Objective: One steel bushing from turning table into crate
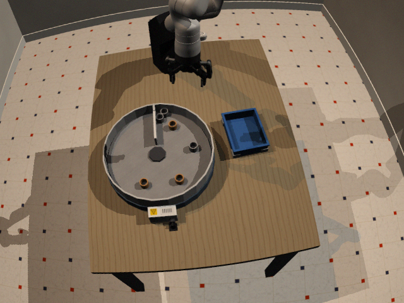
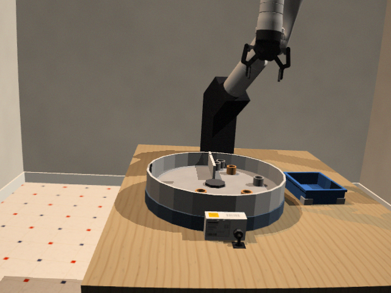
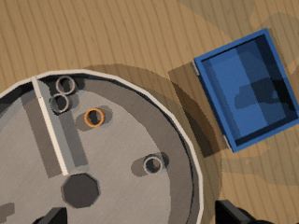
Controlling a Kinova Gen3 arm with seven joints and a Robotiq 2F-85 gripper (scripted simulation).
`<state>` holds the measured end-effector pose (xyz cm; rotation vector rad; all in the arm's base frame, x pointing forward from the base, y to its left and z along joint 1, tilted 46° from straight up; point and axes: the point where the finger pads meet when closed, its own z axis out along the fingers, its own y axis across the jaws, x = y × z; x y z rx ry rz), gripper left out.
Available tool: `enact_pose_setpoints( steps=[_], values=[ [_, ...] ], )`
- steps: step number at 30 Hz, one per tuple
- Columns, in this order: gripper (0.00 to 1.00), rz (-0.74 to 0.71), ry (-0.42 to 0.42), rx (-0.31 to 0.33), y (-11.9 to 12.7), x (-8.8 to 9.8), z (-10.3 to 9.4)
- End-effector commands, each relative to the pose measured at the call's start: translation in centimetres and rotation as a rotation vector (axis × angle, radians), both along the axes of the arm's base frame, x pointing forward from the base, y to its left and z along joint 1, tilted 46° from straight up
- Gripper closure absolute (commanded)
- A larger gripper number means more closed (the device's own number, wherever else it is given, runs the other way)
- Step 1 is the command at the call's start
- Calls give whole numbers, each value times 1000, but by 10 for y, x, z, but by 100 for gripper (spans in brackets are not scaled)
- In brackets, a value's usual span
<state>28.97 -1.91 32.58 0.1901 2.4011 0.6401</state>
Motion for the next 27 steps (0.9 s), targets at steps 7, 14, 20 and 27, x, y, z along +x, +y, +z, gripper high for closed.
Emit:
enact_pose_setpoints(
  steps=[7, 14, 20, 27],
  values=[
    [0, 32, 20, 1, 10, 1, -8],
    [0, 34, 21, 3, -7, 17, -50],
    [0, 34, 21, 3, -7, 17, -50],
    [0, 25, 20, 5, -13, 20, -58]
  ],
)
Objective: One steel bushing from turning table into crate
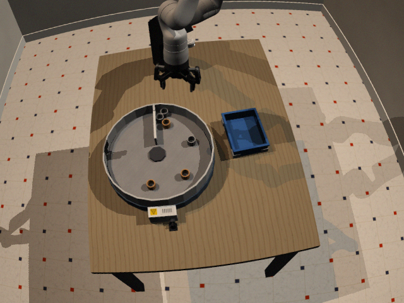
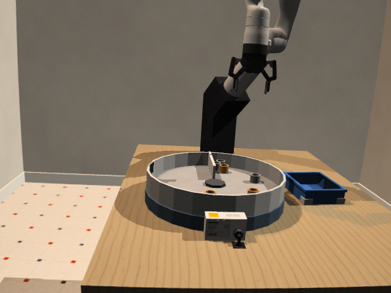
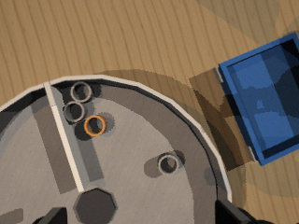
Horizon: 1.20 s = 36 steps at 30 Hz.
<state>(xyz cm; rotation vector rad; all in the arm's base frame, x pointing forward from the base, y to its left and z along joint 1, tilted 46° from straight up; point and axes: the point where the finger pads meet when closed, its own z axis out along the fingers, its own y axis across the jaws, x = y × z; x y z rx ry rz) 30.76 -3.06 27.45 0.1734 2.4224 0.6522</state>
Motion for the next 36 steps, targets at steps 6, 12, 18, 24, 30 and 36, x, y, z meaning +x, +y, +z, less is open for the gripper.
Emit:
enact_pose_setpoints(
  steps=[6, 12, 18, 24, 30, 36],
  values=[
    [0, 9, 4, 4, -13, 15, -41],
    [0, 9, 4, 4, -13, 15, -41],
    [0, -4, 8, -1, -25, 20, -58],
    [0, -1, 10, 0, -34, 29, -84],
    [0, -1, 10, 0, -34, 29, -84],
    [0, 13, 12, -1, -30, 30, -85]
  ],
)
